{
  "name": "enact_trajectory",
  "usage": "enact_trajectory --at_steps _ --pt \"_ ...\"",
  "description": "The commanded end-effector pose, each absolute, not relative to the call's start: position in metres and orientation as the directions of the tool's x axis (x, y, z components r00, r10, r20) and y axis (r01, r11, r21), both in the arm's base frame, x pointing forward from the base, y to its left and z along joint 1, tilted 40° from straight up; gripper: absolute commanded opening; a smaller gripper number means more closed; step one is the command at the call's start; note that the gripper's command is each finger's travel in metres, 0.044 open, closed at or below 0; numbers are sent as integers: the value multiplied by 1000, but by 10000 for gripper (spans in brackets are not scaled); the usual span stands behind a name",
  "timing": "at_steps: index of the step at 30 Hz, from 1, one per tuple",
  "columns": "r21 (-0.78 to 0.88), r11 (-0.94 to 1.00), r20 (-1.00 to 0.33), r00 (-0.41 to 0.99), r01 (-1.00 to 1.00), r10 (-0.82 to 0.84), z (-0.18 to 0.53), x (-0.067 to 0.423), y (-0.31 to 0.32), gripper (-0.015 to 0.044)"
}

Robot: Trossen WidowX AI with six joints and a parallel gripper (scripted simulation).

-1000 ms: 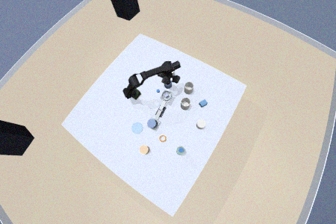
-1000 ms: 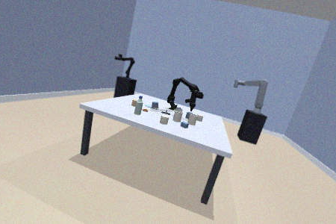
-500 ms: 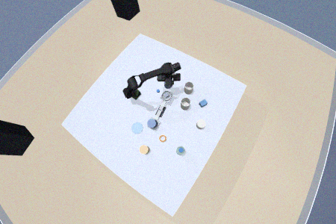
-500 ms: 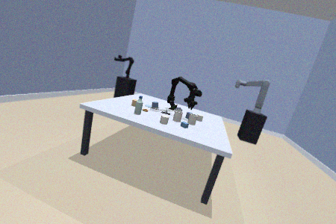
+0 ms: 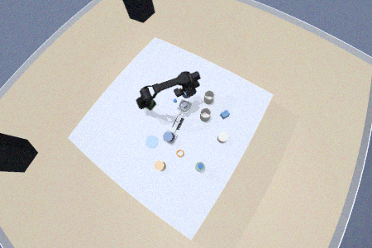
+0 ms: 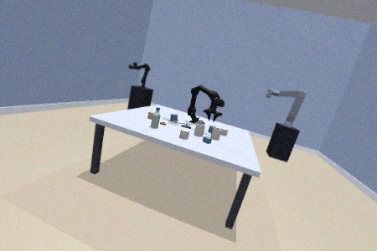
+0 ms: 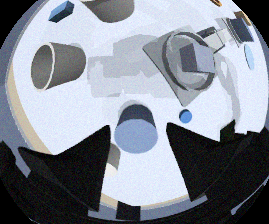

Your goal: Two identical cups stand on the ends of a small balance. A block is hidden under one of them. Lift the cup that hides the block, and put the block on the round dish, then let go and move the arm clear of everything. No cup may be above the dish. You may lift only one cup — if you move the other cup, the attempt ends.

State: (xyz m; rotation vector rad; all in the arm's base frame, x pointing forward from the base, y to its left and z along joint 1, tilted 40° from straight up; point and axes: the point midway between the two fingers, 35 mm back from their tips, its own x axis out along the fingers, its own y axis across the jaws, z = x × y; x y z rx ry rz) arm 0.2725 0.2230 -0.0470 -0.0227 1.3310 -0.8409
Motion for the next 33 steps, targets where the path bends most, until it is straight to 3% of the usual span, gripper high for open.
enact_trajectory --at_steps 1,18,33 --pt "-507 767 -834 2 394 -552 -41 275 220 260" --pt "-555 817 -828 4 -155 -561 -16 286 202 260" --pt "-467 638 -803 -9 -612 -596 5 294 182 260"
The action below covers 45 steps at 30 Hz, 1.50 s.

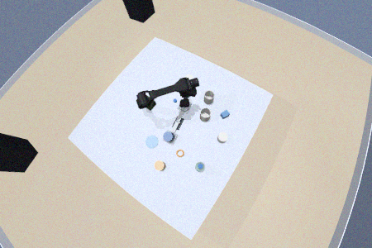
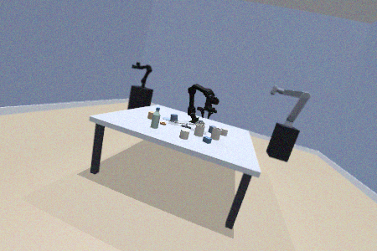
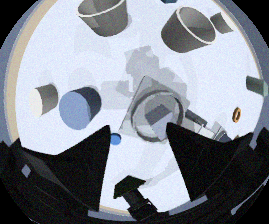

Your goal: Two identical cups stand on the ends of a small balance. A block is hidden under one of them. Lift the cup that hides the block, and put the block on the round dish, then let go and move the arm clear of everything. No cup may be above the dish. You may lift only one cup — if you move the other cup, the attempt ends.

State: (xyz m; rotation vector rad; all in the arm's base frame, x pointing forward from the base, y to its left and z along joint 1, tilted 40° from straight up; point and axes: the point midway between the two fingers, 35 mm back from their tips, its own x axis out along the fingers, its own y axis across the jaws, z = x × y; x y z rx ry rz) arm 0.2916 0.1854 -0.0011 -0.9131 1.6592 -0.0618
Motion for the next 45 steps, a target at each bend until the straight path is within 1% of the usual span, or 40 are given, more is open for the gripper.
enact_trajectory --at_steps 1,9,14,22,45 --pt "-455 620 -801 -10 -639 -598 6 294 180 260" --pt "-340 456 -785 -19 -822 -620 17 297 170 260" --pt "-262 356 -776 -24 -897 -631 23 298 164 260" --pt "-259 352 -775 -24 -900 -631 23 299 163 260" --pt "-260 352 -775 -23 -899 -632 -9 298 137 260"
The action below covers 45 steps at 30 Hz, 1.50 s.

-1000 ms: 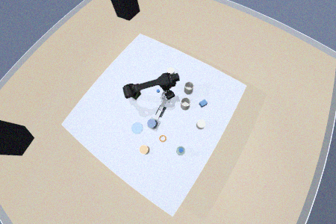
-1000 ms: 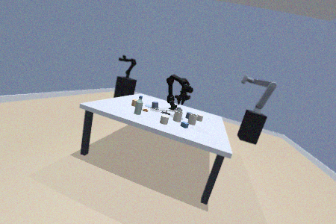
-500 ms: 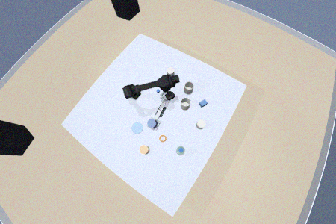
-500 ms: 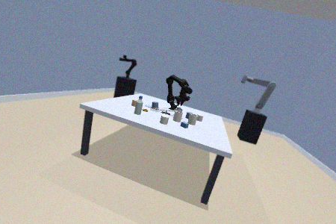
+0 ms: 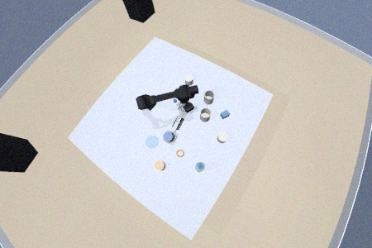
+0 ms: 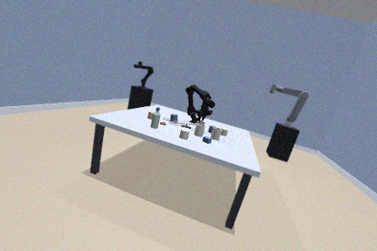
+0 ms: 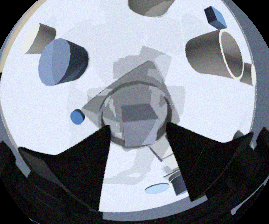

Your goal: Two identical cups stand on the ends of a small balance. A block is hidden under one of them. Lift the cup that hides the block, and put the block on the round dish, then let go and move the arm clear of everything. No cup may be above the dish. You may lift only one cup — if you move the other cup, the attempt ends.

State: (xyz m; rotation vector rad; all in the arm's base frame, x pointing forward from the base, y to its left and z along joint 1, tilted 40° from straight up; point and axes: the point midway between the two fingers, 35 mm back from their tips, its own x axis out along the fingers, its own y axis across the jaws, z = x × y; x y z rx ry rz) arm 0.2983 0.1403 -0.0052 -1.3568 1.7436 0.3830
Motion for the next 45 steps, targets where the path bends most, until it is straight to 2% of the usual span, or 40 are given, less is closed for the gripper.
enact_trajectory --at_steps 1,8,12,19,23,45 --pt "-260 352 -774 -23 -899 -632 -10 298 136 260" --pt "-260 352 -774 -23 -899 -633 -17 297 130 260" --pt "-260 352 -774 -23 -899 -633 -17 297 130 155" --pt "-260 352 -774 -23 -899 -633 -17 297 130 108" --pt "-259 347 -775 -21 -902 -632 -12 299 135 3" --pt "-238 284 -782 10 -929 -623 56 298 190 0"
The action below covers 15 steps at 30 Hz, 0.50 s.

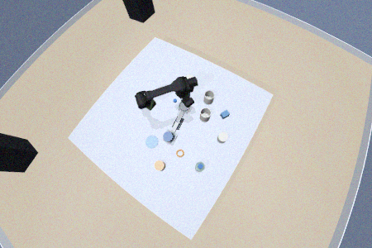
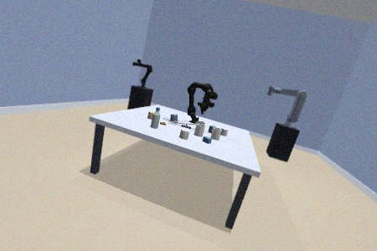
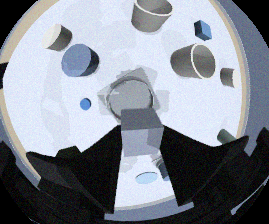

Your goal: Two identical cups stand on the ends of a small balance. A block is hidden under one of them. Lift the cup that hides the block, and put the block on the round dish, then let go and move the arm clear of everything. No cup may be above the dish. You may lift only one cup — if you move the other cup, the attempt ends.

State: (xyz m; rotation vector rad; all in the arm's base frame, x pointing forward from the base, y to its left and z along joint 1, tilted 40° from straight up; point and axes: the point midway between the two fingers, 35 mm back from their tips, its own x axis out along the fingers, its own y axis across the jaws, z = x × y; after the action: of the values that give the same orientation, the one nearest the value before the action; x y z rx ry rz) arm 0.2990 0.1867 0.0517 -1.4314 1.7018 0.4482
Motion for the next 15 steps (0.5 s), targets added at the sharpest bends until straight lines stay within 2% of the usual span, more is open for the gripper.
enact_trajectory --at_steps 1,15 --pt "-238 285 -783 10 -929 -622 57 299 190 0" --pt "-225 297 -810 8 -928 -587 94 322 125 0"
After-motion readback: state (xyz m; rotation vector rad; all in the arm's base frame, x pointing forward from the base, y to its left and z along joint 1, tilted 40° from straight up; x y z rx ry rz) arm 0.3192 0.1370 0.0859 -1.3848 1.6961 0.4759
